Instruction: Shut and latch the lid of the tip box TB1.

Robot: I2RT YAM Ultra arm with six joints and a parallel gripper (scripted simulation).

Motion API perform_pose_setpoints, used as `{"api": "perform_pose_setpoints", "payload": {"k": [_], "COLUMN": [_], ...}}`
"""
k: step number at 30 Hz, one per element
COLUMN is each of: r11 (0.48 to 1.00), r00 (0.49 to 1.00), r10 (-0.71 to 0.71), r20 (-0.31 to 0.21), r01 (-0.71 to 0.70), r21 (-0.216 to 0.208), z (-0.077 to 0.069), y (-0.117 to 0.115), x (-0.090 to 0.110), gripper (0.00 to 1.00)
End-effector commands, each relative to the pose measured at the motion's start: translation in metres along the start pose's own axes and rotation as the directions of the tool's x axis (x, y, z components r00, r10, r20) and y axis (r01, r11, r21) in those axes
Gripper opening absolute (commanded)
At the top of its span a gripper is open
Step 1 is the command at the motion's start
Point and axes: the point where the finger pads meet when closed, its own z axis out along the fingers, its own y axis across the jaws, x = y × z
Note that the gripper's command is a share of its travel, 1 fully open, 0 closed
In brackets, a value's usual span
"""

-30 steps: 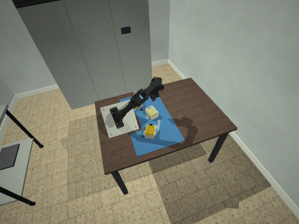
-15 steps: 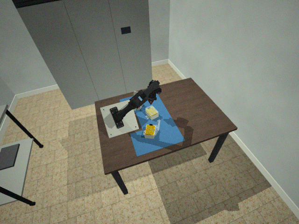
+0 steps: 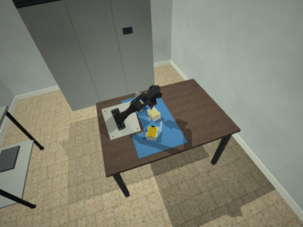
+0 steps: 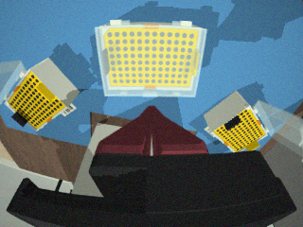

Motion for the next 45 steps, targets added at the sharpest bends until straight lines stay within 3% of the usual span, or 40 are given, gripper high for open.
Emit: {"api": "perform_pose_setpoints", "payload": {"k": [1,11,30,45], "r11": [1.0,1.0,1.0,1.0], "r00": [0.999,0.999,0.999,0.999], "r10": [0.019,0.019,0.019,0.019], "r20": [0.047,0.046,0.046,0.046], "r01": [-0.018,-0.018,-0.018,-0.018], "r21": [-0.007,-0.007,-0.007,-0.006], "z": [-0.002,0.015,0.015,0.037], "y": [0.001,0.001,0.001,0.001], "x": [-0.006,0.006,0.006,0.005], "gripper": [0.0,0.0,0.0,0.0]}}
